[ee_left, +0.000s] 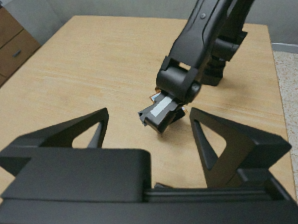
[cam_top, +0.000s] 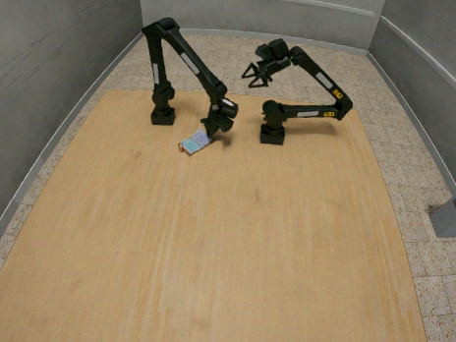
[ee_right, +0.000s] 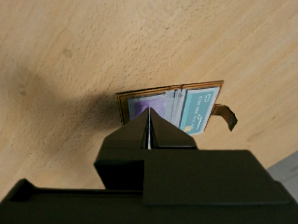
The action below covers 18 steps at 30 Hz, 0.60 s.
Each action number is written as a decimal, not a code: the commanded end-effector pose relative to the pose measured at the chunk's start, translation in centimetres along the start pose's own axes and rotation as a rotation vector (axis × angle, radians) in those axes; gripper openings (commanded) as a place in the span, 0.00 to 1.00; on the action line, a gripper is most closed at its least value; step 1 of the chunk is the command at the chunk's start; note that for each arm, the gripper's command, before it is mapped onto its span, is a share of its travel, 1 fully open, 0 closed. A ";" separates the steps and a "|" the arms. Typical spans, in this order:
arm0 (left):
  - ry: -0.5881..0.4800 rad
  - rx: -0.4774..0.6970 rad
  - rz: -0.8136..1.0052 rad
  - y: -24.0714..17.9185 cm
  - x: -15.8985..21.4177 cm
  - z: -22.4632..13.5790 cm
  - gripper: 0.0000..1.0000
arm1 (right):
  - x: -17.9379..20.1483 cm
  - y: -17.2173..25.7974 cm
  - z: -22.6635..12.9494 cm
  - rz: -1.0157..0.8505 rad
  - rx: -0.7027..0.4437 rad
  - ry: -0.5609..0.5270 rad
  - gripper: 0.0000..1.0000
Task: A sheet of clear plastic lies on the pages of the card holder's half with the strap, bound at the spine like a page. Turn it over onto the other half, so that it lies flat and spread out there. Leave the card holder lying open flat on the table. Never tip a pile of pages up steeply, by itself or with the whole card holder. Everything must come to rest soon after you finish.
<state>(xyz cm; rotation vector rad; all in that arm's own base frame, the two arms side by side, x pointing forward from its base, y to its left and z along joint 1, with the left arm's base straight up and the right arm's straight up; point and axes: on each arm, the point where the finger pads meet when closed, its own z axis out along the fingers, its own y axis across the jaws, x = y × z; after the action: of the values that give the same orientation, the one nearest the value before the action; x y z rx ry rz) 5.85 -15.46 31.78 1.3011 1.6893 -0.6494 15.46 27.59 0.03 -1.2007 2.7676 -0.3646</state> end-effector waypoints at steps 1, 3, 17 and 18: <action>-0.032 -0.004 0.001 0.3 -1.3 -1.6 1.00 | -1.4 0.4 -0.8 0.017 -0.013 -0.032 0.01; -0.032 -0.004 0.001 0.3 -1.3 -1.6 1.00 | -1.4 0.4 -0.8 0.017 -0.013 -0.032 0.01; -0.034 0.014 0.008 -0.1 -1.4 -1.6 1.00 | -3.4 0.2 -3.6 0.037 -0.039 -0.092 0.12; -0.034 0.014 0.010 -0.1 -1.4 -1.6 1.00 | -3.5 0.2 -3.8 0.038 -0.041 -0.096 0.12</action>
<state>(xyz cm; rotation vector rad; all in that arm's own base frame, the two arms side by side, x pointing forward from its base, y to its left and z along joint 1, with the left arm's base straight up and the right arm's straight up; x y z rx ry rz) 5.77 -15.49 31.78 1.3059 1.6863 -0.6525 15.84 28.55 1.39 -1.1846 2.7492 -0.3190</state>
